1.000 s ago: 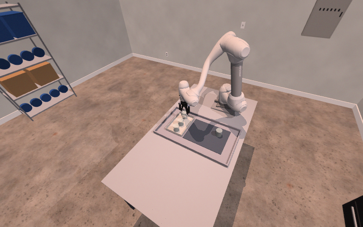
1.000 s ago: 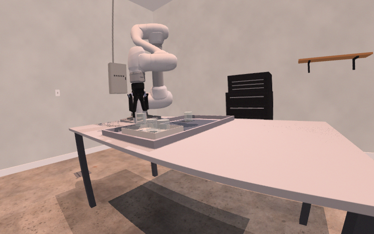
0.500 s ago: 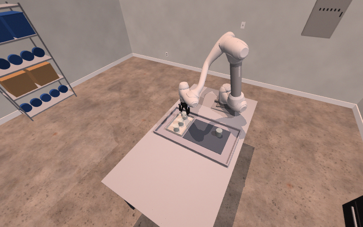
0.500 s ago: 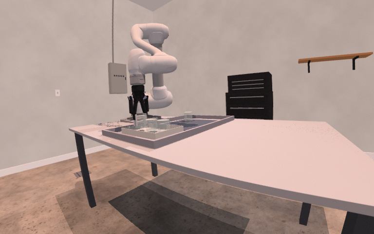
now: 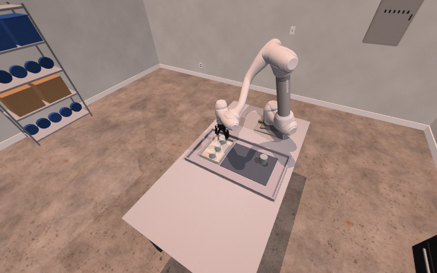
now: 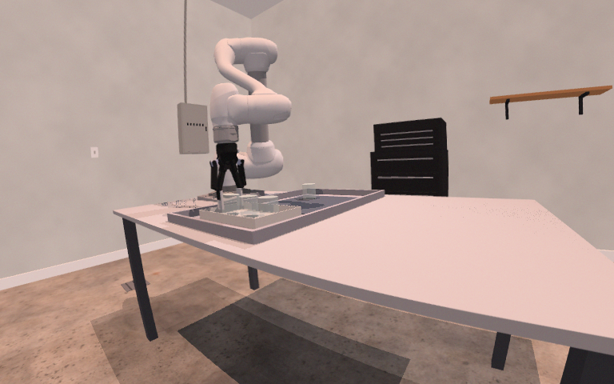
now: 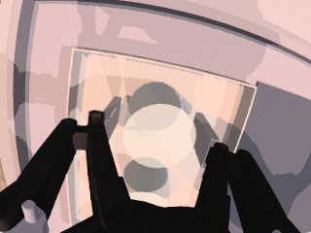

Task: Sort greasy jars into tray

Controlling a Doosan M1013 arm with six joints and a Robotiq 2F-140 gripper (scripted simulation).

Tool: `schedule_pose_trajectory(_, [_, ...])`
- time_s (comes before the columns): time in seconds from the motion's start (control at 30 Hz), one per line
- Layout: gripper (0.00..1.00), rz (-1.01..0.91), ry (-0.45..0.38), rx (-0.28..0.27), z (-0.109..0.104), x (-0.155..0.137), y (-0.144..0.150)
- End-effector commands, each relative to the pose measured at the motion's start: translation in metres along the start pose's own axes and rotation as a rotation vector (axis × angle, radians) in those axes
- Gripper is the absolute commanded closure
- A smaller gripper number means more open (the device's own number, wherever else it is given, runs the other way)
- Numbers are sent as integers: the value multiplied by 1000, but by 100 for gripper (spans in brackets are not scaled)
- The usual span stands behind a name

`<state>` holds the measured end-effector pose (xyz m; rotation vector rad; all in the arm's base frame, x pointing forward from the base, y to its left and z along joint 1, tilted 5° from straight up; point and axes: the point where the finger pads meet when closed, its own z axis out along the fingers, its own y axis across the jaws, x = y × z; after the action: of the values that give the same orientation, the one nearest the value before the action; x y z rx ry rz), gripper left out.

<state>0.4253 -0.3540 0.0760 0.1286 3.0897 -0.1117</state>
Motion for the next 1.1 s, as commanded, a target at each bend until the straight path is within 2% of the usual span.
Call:
schedule_pose_trajectory(0.0, [0,1,0,1,3,2,0])
schedule_pose_trajectory(0.53, [0,1,0,1,3,2,0])
schedule_pose_trajectory(0.83, [0,1,0,1,-32,2,0])
schedule_pose_trajectory(0.9, [0,1,0,1,-32,2,0])
schedule_pose_trajectory(1.07, [0,1,0,1,-51,2,0])
